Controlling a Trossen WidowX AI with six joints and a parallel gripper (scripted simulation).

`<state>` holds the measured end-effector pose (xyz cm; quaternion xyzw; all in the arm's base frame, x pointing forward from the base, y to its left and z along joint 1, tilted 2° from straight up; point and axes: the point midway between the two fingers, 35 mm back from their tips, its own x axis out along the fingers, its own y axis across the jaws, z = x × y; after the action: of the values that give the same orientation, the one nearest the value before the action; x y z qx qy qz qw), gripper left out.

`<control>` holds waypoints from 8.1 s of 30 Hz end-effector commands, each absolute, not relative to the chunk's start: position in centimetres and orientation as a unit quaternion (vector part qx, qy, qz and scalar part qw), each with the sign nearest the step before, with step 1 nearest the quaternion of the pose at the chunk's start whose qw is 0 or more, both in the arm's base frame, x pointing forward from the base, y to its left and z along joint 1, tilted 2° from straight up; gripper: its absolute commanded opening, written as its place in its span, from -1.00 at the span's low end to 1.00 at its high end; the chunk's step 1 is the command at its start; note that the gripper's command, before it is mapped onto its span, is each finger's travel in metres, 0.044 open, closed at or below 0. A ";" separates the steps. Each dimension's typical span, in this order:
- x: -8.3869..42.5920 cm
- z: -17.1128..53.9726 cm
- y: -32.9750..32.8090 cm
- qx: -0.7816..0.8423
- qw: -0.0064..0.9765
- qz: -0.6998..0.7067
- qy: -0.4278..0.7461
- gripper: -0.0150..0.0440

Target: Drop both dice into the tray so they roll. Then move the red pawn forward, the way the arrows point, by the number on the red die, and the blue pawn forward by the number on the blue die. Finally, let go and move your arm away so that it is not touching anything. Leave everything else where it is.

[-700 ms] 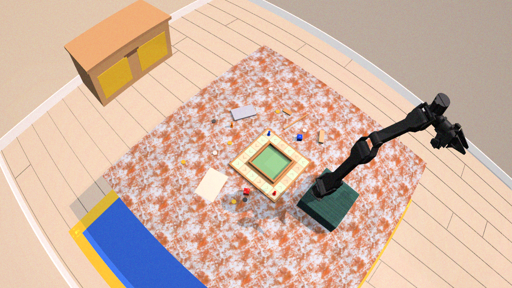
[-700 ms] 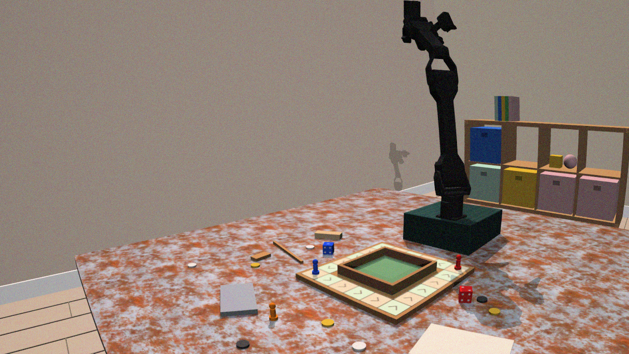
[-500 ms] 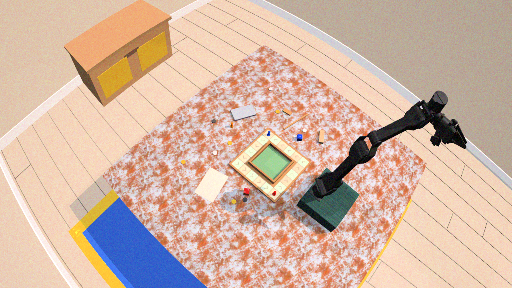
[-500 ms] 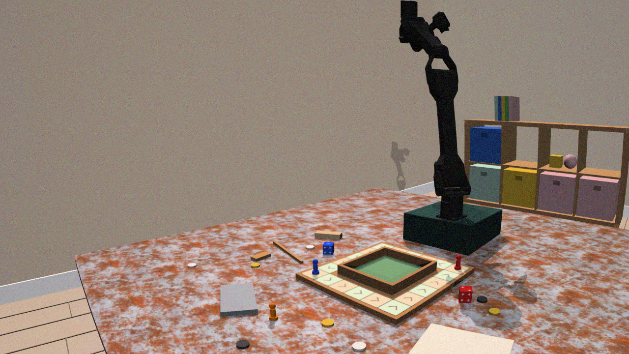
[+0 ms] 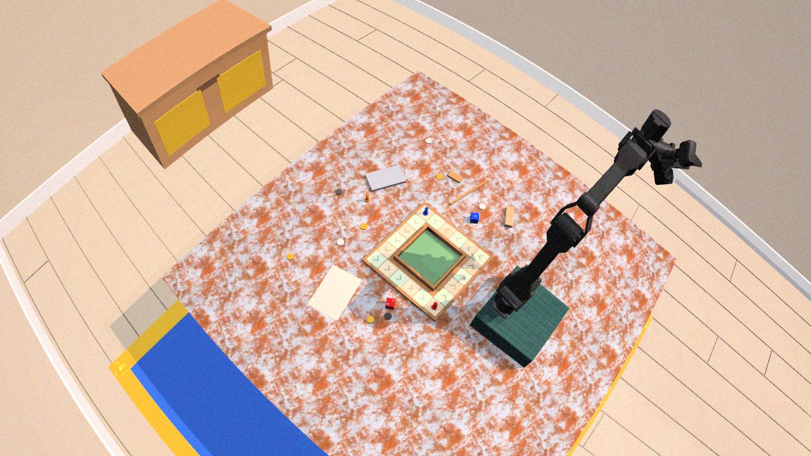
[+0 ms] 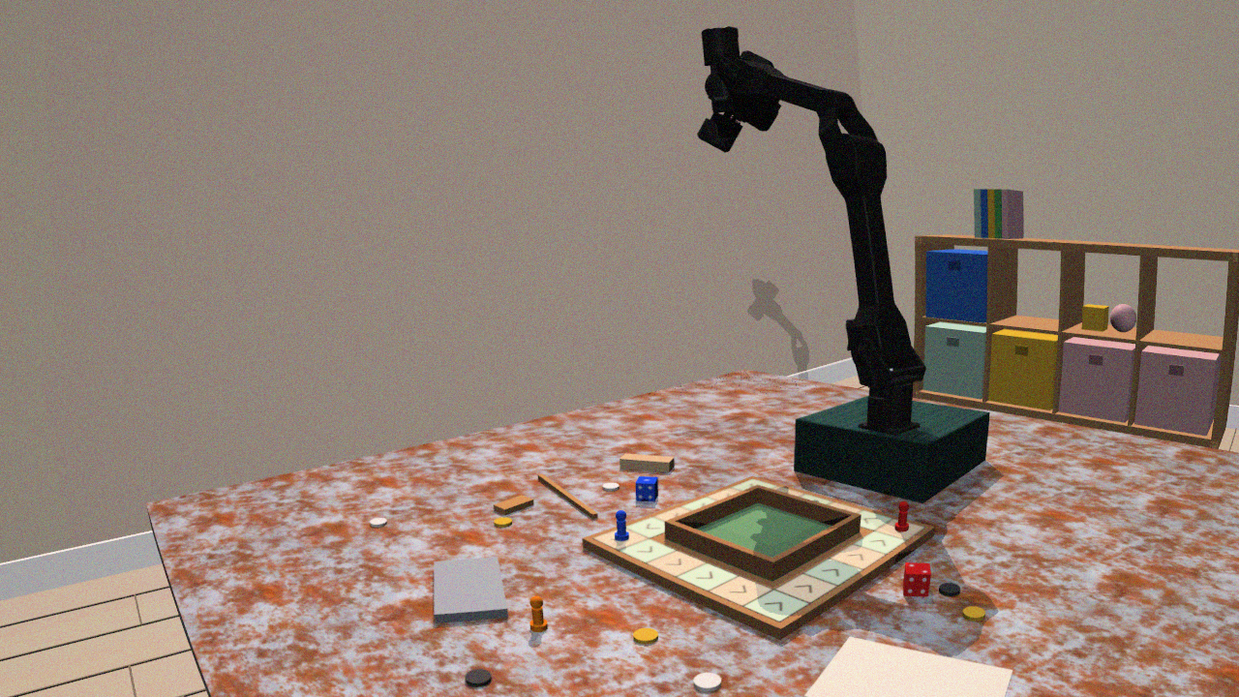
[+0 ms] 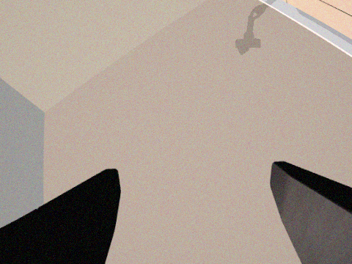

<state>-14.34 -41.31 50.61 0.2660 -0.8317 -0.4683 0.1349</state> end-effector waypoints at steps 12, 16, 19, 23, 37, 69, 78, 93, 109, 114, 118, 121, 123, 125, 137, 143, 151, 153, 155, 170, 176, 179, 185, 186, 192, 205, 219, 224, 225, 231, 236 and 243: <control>8.1 42.1 -45.6 0.455 0.334 -0.624 -0.541 0.44; 13.1 40.0 -44.8 0.476 0.387 -0.642 -0.459 0.44; 17.9 37.7 -43.6 0.492 0.439 -0.651 -0.376 0.44; 23.9 34.7 -41.1 0.500 0.507 -0.650 -0.264 0.44; 39.6 24.3 -25.1 0.421 0.722 -0.535 0.124 0.44; 26.1 3.0 21.2 -0.204 0.684 0.205 0.670 0.44; 25.0 2.5 21.6 -0.219 0.671 0.221 0.673 0.44; 24.8 -0.5 21.6 -0.219 0.671 0.221 0.673 0.44; 24.7 -3.1 21.6 -0.219 0.671 0.221 0.673 0.44; 24.7 -3.6 21.5 -0.219 0.671 0.221 0.673 0.44; 24.7 -3.6 21.5 -0.219 0.671 0.221 0.673 0.08; 24.7 -3.6 21.5 -0.219 0.671 0.221 0.673 -0.12; 24.7 -3.6 21.5 -0.219 0.671 0.221 0.673 -0.16; 24.7 -3.6 21.5 -0.219 0.671 0.221 0.673 -0.21; 25.2 2.8 21.4 -0.219 0.671 0.221 0.673 -0.49; 24.8 8.1 20.6 -0.219 0.671 0.221 0.673 -0.49; 25.4 8.4 19.2 -0.206 0.676 0.208 0.677 -0.49; 25.8 8.1 18.2 -0.196 0.679 0.197 0.680 -0.49; 26.2 7.9 17.1 -0.186 0.682 0.185 0.683 -0.49; 27.9 6.1 9.2 -0.106 0.700 0.101 0.699 -0.49; 27.9 5.4 6.0 -0.074 0.704 0.067 0.704 -0.49; 27.8 5.1 4.5 -0.058 0.705 0.049 0.705 -0.49; 27.4 4.5 2.3 -0.034 0.706 0.024 0.707 -0.49; 27.4 4.5 2.3 -0.034 0.706 0.024 0.707 -0.49; 27.8 3.9 2.4 -0.033 0.758 0.026 0.651 -0.49; 28.7 3.2 2.6 -0.026 0.882 0.032 0.469 -0.49; 28.4 3.8 2.6 -0.021 0.934 0.035 0.354 -0.49; 26.4 6.1 2.3 -0.021 0.934 0.035 0.354 -0.49; 25.9 6.5 2.2 -0.021 0.934 0.035 0.354 -0.49; 25.0 6.9 2.1 -0.021 0.934 0.035 0.355 -0.49; 25.2 6.9 2.1 -0.019 0.935 0.033 0.354 -0.49; 25.2 6.9 2.1 -0.019 0.935 0.033 0.354 -0.49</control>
<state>25.21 2.13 6.93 0.0185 -0.3537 -0.0333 -0.9346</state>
